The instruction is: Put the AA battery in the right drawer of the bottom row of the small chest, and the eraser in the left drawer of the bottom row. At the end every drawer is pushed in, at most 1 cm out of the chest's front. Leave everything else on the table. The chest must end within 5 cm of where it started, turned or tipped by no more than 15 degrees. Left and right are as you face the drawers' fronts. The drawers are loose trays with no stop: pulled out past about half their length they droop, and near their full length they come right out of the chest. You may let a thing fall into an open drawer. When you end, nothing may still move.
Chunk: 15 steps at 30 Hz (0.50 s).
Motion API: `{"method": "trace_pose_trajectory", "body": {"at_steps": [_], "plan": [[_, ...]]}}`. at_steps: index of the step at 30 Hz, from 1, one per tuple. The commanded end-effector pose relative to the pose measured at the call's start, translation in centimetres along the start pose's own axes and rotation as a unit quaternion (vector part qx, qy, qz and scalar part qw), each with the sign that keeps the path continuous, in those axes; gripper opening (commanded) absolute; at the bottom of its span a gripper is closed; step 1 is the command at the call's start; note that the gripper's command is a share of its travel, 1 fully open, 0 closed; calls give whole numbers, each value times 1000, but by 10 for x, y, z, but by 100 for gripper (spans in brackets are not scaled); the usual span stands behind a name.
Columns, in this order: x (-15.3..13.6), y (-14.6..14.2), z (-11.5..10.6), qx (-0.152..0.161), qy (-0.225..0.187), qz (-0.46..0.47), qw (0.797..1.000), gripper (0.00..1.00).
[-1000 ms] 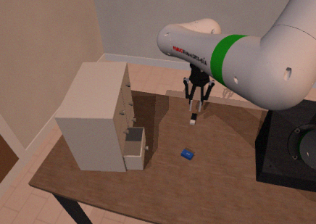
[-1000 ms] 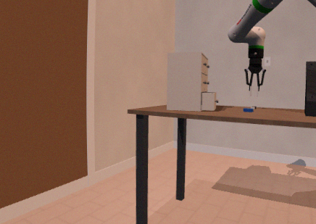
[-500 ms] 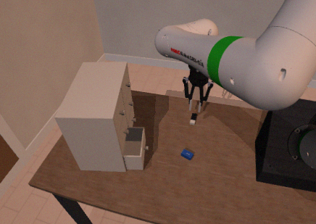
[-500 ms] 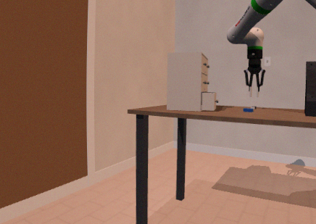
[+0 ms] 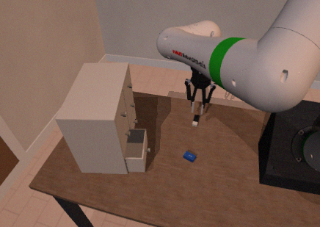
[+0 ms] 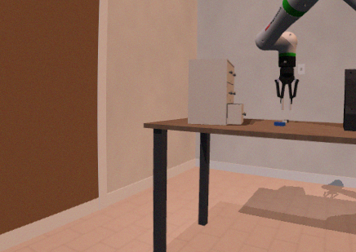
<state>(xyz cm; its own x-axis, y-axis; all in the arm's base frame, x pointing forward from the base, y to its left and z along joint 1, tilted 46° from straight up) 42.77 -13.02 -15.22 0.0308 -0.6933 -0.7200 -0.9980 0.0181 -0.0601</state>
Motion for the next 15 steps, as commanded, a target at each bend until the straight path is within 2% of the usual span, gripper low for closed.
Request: {"method": "trace_pose_trajectory", "body": {"at_steps": [1, 15], "plan": [[0, 0, 4, 0, 0, 0, 1000, 23], [0, -1, 34, 0, 0, 0, 1000, 23]]}}
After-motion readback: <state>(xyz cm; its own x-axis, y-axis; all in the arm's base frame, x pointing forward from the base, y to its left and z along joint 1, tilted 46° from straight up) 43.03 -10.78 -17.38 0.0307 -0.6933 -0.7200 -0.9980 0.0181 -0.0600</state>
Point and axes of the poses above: the point where the finger pads meet when closed, its own z axis out along the fingers, its own y axis across the jaws, x = y × z, the point moved 3 cm from there along -z, back along the fingers, and after that the axes turned 6 degrees about -z, right-handed, at the moved point
